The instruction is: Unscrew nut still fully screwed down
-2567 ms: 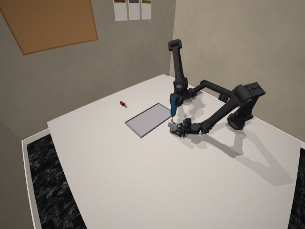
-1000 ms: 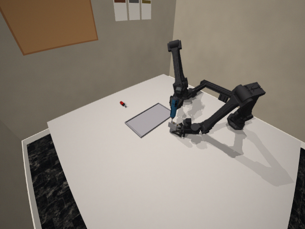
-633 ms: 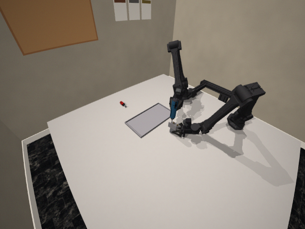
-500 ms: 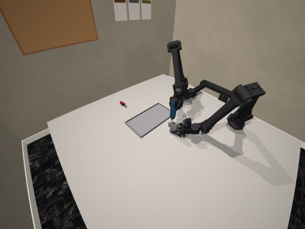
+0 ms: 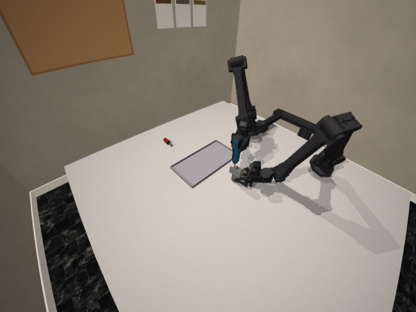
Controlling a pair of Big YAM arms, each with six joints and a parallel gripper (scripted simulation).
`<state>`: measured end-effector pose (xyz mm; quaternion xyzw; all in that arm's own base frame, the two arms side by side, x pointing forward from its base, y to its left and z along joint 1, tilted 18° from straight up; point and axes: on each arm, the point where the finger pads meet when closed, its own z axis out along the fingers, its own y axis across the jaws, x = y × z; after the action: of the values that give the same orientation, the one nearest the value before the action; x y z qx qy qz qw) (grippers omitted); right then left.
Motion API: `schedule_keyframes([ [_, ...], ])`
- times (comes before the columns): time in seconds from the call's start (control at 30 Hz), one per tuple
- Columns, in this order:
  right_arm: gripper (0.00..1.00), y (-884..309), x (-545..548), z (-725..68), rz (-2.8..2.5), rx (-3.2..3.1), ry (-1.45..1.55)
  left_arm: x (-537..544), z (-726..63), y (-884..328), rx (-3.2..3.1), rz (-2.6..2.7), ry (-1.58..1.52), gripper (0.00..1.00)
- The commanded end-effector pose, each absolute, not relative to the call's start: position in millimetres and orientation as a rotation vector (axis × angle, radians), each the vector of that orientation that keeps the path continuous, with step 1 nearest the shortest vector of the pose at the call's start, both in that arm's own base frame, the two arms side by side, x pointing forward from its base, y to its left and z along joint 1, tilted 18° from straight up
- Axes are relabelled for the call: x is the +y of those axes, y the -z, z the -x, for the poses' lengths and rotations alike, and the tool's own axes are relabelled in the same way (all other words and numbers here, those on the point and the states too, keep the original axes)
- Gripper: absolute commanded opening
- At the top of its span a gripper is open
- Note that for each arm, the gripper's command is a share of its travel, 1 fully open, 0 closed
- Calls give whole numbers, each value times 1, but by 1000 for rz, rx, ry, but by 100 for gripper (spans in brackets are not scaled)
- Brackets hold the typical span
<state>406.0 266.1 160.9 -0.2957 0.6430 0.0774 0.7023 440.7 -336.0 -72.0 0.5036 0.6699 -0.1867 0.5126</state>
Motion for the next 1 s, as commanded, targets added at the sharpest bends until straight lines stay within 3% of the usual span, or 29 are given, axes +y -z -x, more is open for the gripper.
schedule_keyframes([
  [0.0, 42, -190, 270, -408, 627, 1348, -184, -340, -446, 66, 1592, -1206, 446, 59],
  [0.97, 42, -171, 265, -409, 637, 1376, -178, -340, -446, 66, 1592, -1206, 446, 59],
])
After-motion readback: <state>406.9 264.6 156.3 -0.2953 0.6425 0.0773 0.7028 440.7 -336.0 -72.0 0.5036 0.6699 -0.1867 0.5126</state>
